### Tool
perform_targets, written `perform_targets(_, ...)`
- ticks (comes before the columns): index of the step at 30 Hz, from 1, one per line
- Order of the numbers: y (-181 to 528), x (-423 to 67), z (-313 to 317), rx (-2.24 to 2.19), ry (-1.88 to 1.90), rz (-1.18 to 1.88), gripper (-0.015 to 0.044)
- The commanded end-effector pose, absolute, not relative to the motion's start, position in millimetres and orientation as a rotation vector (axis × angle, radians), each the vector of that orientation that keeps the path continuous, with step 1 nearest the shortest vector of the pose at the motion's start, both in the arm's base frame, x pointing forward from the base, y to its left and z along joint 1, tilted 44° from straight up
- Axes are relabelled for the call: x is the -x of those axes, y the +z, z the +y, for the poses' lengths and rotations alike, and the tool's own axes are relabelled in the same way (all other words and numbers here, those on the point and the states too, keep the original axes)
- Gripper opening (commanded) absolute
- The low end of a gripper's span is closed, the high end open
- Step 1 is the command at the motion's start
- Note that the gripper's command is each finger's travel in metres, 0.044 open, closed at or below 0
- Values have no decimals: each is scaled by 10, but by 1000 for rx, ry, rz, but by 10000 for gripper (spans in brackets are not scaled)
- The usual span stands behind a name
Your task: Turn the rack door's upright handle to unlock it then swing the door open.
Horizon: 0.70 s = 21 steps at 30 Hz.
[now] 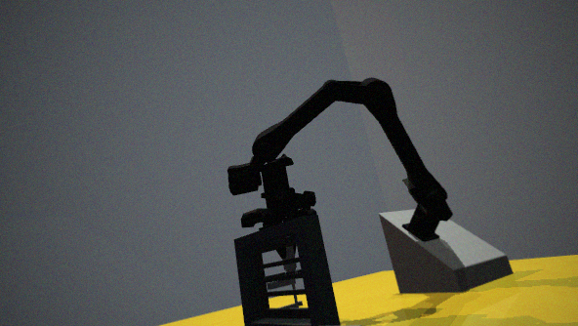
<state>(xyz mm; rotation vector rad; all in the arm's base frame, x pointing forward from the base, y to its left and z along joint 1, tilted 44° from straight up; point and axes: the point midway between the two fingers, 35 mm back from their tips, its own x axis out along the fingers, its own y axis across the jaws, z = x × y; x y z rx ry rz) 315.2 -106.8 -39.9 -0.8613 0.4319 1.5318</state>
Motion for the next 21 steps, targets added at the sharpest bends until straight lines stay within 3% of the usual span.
perform_targets(1, -397, -3150, -1063, 858, 1531, 429, 70)
perform_targets(9, -397, -3150, -1063, 858, 1531, 429, 17)
perform_targets(21, -385, -3081, -1047, 729, 1473, 548, 15)
